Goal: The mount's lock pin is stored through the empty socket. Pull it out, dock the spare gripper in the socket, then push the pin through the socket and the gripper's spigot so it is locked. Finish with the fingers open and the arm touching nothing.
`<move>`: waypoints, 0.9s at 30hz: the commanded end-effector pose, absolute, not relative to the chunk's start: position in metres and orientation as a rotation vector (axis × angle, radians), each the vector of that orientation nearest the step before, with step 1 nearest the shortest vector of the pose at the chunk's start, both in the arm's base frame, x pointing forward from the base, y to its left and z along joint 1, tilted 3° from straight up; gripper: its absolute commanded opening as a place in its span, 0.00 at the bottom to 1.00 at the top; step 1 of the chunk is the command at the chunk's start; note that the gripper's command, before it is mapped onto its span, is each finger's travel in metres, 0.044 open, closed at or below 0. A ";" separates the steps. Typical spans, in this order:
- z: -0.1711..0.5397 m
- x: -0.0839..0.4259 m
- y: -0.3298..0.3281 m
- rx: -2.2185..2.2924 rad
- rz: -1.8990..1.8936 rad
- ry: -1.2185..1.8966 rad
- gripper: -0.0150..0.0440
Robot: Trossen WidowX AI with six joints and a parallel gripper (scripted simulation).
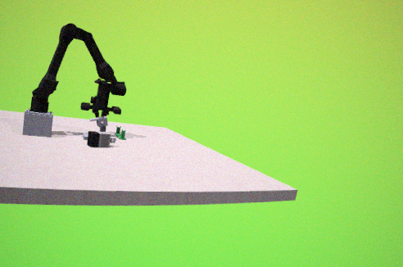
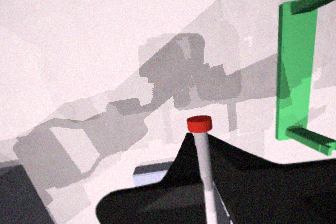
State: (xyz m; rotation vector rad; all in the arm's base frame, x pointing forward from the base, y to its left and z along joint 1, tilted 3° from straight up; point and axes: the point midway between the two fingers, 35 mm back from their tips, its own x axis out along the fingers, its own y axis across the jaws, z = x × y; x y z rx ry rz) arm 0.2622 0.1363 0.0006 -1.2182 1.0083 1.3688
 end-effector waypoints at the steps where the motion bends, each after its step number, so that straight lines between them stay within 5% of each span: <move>1: 0.004 0.262 0.140 -1.185 1.393 0.974 0.25; 27: 0.010 0.261 0.157 -1.177 1.405 0.976 0.25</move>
